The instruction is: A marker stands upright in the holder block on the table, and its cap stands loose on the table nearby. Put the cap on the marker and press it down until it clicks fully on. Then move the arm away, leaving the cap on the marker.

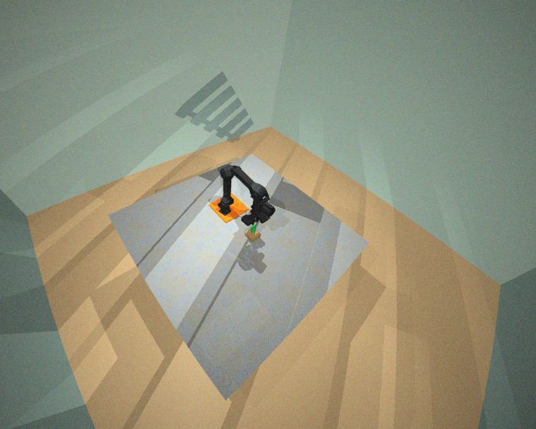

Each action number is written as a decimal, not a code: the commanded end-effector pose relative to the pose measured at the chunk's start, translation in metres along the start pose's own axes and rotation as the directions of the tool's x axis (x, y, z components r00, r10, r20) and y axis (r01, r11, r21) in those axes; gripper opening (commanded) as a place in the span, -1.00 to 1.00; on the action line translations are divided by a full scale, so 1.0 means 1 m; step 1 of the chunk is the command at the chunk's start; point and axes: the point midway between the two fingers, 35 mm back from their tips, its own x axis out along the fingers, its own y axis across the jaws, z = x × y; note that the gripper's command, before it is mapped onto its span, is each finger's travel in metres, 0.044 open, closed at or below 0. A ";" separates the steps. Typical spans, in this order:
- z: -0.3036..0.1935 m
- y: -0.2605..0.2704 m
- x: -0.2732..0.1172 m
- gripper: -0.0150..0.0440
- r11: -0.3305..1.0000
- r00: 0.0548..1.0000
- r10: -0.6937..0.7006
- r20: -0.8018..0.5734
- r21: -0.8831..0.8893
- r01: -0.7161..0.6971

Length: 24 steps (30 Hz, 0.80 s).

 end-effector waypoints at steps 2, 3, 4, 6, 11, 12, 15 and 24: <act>-0.001 0.000 0.002 -0.42 1.000 1.000 0.001 -0.002 0.020 -0.001; -0.001 0.000 0.002 -0.49 1.000 1.000 0.001 -0.002 0.020 -0.001; -0.001 0.000 0.002 -0.49 1.000 1.000 0.001 -0.002 0.020 -0.001; -0.001 0.000 0.002 -0.49 1.000 1.000 0.001 -0.002 0.020 -0.001; -0.001 0.000 0.002 -0.49 1.000 1.000 0.001 -0.002 0.020 -0.001; -0.001 0.000 0.002 -0.49 1.000 1.000 0.001 -0.002 0.020 -0.001; -0.001 0.000 0.002 -0.49 1.000 1.000 0.001 -0.002 0.020 -0.001; -0.001 0.000 0.014 -0.49 1.000 1.000 0.001 -0.002 0.020 -0.001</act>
